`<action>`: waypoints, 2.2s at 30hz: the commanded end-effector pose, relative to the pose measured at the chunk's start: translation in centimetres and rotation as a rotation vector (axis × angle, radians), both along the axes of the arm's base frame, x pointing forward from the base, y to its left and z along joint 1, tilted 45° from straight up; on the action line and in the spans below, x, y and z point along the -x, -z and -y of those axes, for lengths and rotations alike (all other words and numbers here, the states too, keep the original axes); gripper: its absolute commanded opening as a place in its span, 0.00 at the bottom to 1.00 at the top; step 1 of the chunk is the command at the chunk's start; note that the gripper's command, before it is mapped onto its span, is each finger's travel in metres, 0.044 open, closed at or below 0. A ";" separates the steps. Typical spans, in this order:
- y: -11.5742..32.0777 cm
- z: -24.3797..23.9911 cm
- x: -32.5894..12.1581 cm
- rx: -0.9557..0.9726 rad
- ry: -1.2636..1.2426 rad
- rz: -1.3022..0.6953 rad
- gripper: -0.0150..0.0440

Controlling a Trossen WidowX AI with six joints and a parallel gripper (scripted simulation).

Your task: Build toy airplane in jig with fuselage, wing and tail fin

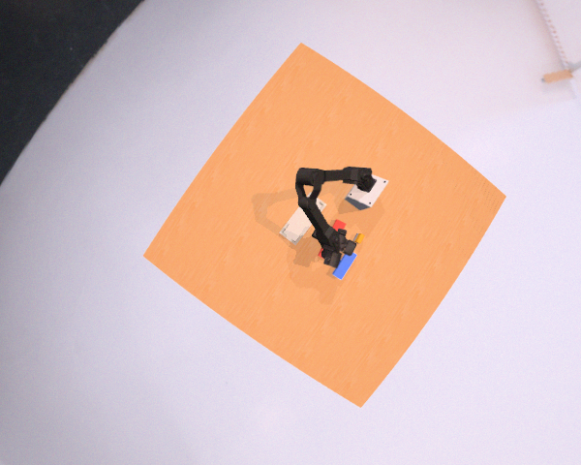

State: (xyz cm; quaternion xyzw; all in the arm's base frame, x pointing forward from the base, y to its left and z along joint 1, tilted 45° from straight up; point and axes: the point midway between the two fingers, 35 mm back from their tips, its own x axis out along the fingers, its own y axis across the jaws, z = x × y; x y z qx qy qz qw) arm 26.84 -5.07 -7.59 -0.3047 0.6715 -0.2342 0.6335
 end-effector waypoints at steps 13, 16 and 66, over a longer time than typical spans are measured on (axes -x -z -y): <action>-2.2 -2.6 -1.4 -0.019 -0.041 0.012 0.25; -2.8 -3.3 -1.4 -0.021 -0.037 0.011 0.25; -11.0 -4.2 -1.0 -0.030 0.035 0.036 0.25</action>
